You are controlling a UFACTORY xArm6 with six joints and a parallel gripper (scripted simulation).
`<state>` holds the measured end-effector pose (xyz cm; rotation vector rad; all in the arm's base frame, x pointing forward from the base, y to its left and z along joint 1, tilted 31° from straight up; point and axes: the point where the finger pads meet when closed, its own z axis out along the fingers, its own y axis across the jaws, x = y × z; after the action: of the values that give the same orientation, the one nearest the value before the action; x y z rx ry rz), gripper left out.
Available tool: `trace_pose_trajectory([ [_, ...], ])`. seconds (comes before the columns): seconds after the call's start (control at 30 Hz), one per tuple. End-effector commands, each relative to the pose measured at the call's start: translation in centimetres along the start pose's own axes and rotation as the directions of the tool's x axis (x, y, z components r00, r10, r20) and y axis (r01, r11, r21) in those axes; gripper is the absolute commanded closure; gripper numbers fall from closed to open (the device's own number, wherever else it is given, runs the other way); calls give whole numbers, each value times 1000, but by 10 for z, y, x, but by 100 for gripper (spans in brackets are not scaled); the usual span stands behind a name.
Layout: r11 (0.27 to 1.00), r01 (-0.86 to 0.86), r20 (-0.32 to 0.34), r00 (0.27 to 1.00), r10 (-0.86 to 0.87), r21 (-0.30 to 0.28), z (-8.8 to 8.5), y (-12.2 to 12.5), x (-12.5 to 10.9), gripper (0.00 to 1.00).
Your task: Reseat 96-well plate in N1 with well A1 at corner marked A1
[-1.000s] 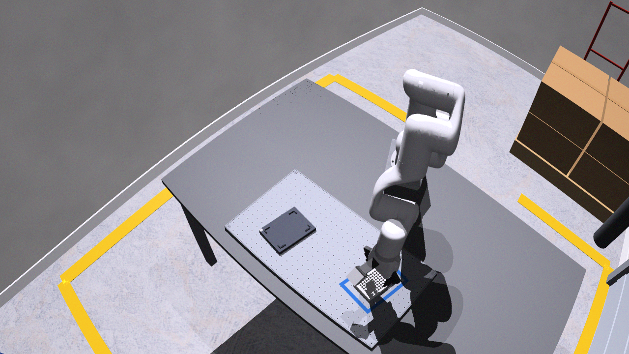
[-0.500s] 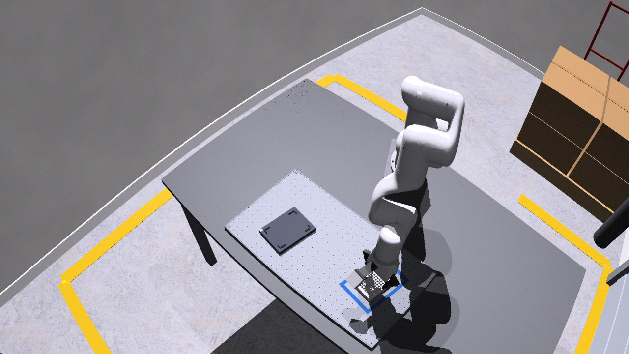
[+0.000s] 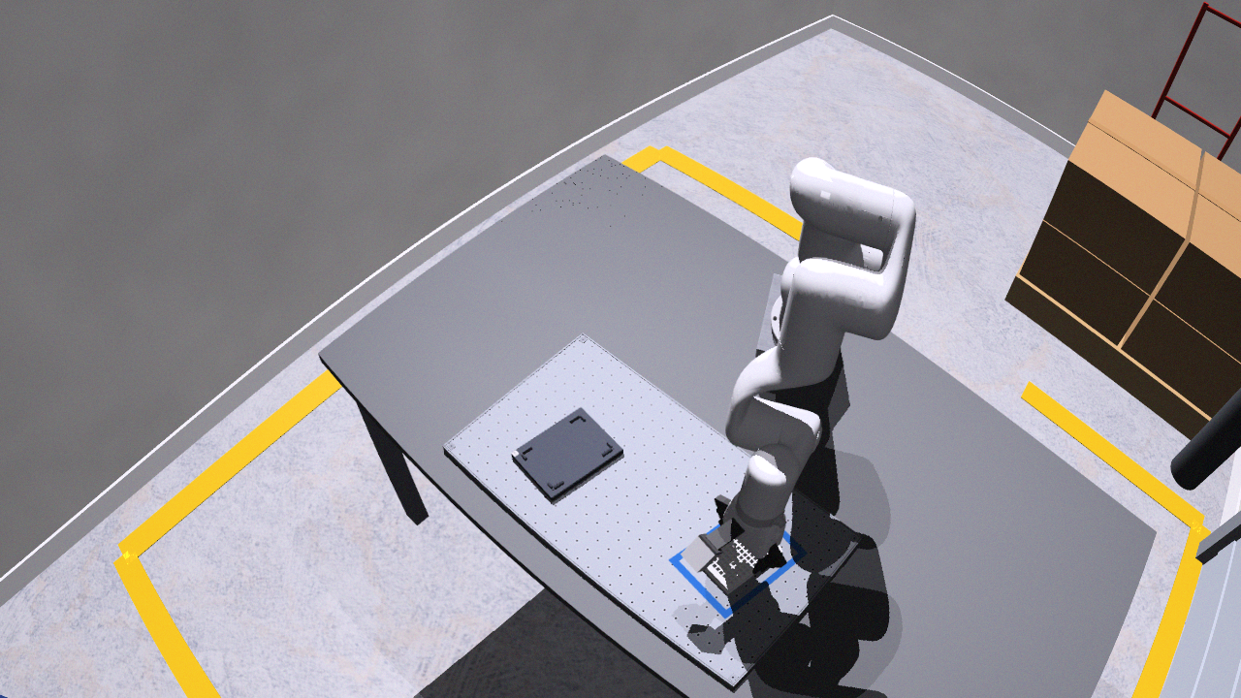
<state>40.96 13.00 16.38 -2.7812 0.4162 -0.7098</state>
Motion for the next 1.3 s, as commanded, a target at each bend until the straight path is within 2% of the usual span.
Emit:
trace_pose_trajectory([
  [0.0,1000,0,-2,1000,0,2,0,-1,1,0],
  [1.27,1000,0,-2,1000,0,2,20,-1,1,0],
])
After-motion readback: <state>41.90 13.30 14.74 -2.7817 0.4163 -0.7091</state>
